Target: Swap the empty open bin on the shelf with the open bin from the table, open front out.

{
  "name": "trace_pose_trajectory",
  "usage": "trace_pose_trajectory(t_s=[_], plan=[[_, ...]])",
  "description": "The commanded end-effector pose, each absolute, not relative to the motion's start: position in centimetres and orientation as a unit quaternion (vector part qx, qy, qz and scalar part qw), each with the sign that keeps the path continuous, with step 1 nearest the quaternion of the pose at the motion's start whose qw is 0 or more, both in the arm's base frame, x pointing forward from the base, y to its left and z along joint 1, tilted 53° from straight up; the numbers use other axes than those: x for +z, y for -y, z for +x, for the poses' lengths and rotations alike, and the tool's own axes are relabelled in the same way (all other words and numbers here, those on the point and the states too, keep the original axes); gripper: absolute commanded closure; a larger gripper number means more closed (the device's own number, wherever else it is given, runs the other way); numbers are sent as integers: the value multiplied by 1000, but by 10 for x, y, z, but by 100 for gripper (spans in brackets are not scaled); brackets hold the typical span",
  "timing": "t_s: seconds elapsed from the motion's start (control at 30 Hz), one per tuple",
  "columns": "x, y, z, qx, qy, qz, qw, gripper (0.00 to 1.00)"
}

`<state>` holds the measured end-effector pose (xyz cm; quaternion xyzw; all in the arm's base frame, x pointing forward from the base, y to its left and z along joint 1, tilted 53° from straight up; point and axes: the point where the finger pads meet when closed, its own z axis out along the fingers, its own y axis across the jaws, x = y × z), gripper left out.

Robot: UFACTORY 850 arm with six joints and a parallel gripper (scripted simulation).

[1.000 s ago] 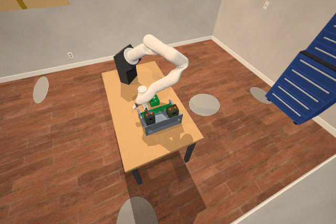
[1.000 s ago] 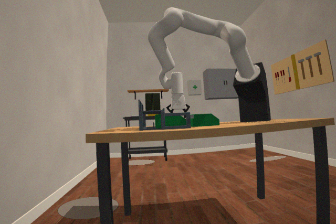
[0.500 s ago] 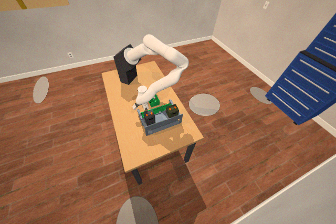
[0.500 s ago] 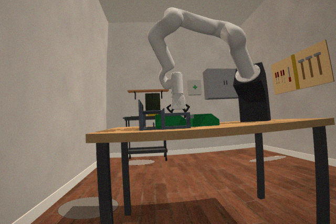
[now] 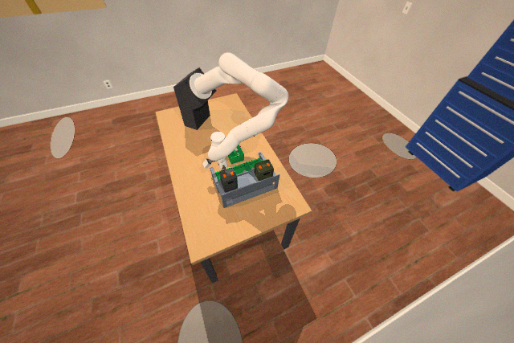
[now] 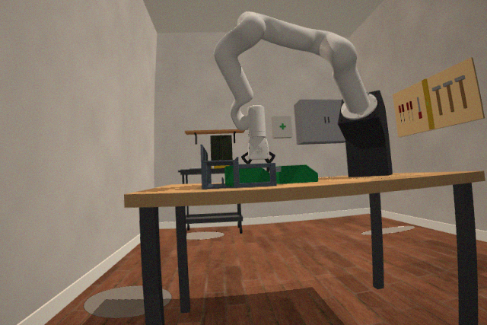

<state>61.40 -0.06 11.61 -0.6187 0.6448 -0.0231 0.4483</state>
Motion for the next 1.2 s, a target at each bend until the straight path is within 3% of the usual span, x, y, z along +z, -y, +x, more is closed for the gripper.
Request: trace_pose_trajectory(t_s=[0.0, 1.17], plan=[[116, 1, 615, -23, -645, -618, 448, 5], [107, -8, 624, -23, -645, -618, 448, 5]])
